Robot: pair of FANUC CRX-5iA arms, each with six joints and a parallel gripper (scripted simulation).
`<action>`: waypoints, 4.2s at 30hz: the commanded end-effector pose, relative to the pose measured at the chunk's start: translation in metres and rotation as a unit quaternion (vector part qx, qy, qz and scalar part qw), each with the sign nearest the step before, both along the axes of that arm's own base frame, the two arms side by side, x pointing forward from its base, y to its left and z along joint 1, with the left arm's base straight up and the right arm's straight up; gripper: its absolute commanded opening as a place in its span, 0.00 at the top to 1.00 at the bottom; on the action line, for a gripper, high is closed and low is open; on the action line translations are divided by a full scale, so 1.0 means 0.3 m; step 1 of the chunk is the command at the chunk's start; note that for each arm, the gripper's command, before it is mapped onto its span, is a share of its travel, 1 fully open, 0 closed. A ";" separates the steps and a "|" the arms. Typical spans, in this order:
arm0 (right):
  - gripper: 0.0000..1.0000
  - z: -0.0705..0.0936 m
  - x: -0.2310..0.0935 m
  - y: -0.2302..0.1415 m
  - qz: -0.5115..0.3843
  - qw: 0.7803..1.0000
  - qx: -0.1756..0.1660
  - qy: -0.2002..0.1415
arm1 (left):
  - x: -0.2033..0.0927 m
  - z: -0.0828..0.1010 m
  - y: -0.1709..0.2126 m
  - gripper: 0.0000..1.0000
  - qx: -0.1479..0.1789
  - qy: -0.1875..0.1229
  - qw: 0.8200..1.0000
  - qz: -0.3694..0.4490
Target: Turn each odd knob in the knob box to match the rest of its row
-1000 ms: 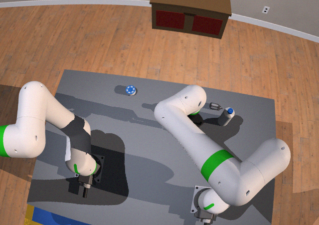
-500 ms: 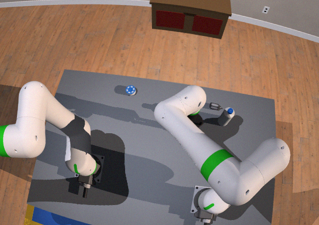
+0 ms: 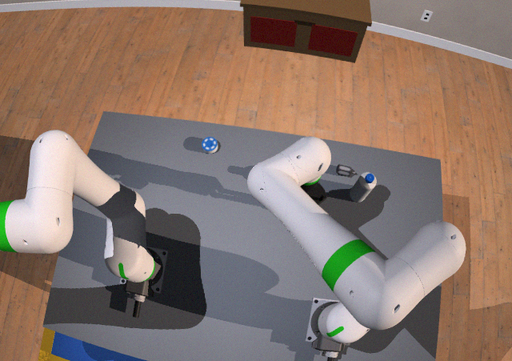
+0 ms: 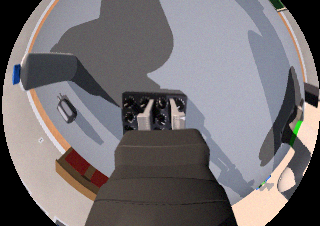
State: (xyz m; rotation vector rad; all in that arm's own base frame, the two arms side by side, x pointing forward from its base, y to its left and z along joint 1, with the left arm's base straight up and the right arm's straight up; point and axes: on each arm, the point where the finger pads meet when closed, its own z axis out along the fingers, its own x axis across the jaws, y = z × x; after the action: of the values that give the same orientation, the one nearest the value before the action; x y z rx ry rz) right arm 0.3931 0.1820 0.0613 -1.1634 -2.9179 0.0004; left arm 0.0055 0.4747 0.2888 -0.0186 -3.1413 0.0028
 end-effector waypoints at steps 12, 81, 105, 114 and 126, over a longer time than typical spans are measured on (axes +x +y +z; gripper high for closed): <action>0.54 -0.040 0.002 0.001 0.000 1.000 0.000 -0.001 | 0.000 0.003 0.001 0.00 0.001 0.000 1.000 0.000; 0.70 -0.045 0.002 0.001 0.156 0.988 0.000 -0.001 | 0.000 0.003 0.001 0.00 0.001 0.000 1.000 0.000; 0.70 -0.045 0.002 0.001 0.427 0.904 0.000 -0.001 | 0.000 0.003 0.001 0.00 0.001 0.000 1.000 0.000; 0.70 -0.045 0.002 0.001 0.503 0.864 0.000 -0.001 | 0.000 0.003 0.001 0.00 0.001 0.000 1.000 0.000; 0.70 -0.045 0.002 0.001 0.596 0.803 0.000 -0.001 | 0.000 0.003 0.001 0.00 0.001 0.000 1.000 0.000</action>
State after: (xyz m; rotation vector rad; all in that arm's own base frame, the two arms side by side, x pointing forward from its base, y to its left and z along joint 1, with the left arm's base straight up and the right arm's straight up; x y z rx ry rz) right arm 0.3931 0.1820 0.0473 0.7564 -3.0495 0.0025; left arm 0.0055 0.4747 0.2888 -0.0186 -3.1413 0.0028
